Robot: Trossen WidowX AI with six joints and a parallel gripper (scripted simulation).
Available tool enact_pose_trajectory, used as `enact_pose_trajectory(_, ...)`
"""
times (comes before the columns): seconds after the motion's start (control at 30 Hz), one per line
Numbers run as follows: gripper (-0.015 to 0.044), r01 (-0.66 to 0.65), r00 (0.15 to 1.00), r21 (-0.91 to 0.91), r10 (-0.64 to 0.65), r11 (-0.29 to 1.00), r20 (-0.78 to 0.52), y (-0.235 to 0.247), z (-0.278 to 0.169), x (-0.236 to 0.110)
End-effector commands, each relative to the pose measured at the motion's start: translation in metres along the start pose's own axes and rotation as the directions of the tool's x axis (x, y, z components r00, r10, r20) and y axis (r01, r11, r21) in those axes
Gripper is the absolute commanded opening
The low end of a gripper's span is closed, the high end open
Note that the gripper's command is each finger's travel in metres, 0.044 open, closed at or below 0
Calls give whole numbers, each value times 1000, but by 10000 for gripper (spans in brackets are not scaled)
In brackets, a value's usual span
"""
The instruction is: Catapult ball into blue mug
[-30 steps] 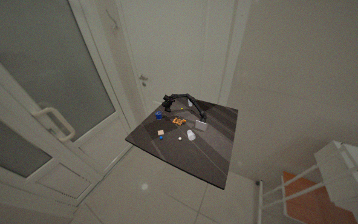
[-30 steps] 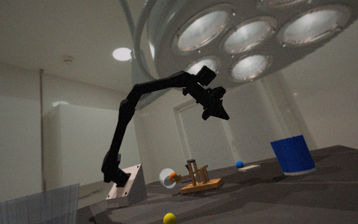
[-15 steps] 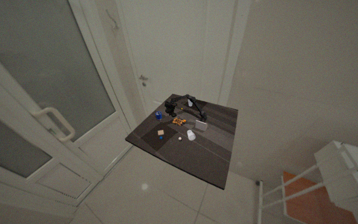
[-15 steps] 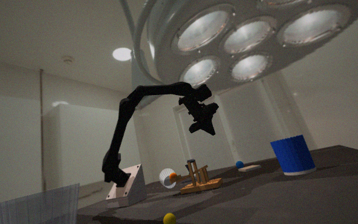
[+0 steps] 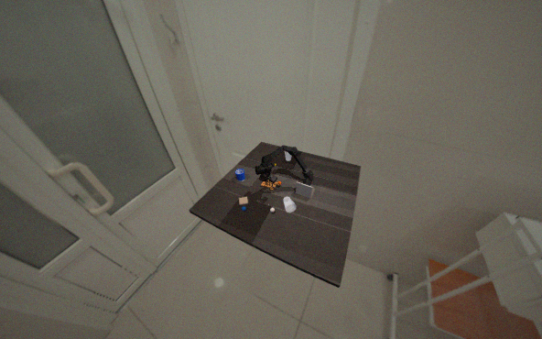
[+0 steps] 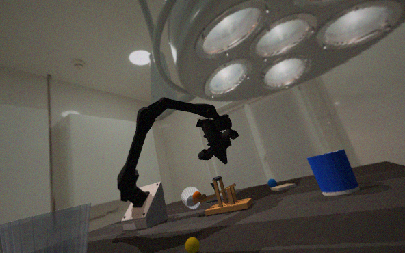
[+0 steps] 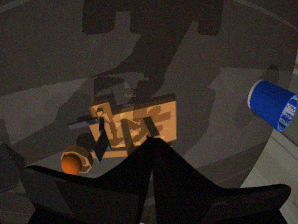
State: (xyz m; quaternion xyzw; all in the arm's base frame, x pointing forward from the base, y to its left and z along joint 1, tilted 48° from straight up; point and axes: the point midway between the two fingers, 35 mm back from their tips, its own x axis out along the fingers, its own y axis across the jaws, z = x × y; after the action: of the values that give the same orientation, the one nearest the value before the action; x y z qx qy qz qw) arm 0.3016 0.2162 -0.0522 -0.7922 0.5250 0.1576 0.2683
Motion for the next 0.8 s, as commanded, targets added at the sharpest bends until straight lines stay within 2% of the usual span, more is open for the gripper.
enact_pose_trajectory(0.0,0,5,997,-142,-17,990,-81,23,-6,4)
enact_pose_trajectory(0.37,0,-15,964,-442,-105,897,-244,66,-26,7)
enact_pose_trajectory(0.77,0,-90,895,-695,-248,713,-371,97,-51,6)
